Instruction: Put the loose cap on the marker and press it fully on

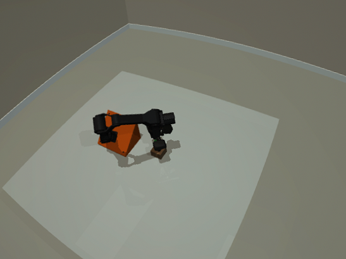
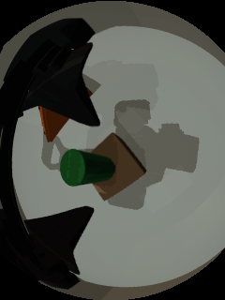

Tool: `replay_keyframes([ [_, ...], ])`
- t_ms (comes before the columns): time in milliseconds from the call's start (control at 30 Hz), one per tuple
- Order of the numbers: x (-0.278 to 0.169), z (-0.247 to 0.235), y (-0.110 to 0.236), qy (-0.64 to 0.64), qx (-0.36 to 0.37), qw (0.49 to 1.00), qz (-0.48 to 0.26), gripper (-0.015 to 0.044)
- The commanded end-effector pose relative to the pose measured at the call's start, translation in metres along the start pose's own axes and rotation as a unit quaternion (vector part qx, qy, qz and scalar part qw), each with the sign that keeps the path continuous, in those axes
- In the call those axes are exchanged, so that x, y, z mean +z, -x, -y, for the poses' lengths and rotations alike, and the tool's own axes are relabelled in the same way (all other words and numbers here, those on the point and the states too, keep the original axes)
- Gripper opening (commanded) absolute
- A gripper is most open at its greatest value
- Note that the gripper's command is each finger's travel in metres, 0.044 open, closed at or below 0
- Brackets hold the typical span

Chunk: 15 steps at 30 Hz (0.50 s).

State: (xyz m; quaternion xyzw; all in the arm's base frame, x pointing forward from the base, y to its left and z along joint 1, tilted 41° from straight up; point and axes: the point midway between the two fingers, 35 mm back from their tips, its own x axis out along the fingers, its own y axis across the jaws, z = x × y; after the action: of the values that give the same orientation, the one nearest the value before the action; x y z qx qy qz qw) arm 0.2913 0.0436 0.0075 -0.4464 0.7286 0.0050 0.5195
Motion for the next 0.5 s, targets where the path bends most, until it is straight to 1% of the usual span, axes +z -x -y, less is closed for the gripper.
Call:
replay_keyframes([
  [0,0.005,0.0,0.033,-0.003,0.0,1.0,0.009,0.044],
  [67,0.003,-0.001,0.061,-0.002,0.0,1.0,0.008,0.044],
  [100,0.002,-0.001,0.068,-0.002,0.0,1.0,0.008,0.044],
  [200,0.002,-0.002,0.071,-0.002,0.0,1.0,0.008,0.044],
  [233,0.002,-0.002,0.071,-0.01,0.0,1.0,0.008,0.0414],
  [300,0.001,-0.002,0.069,-0.067,0.001,0.998,0.008,0.0361],
  [367,0.001,-0.003,0.067,-0.16,0.001,0.987,0.008,0.0309],
  [467,0.0,-0.003,0.063,-0.296,0.001,0.955,0.008,0.023],
])
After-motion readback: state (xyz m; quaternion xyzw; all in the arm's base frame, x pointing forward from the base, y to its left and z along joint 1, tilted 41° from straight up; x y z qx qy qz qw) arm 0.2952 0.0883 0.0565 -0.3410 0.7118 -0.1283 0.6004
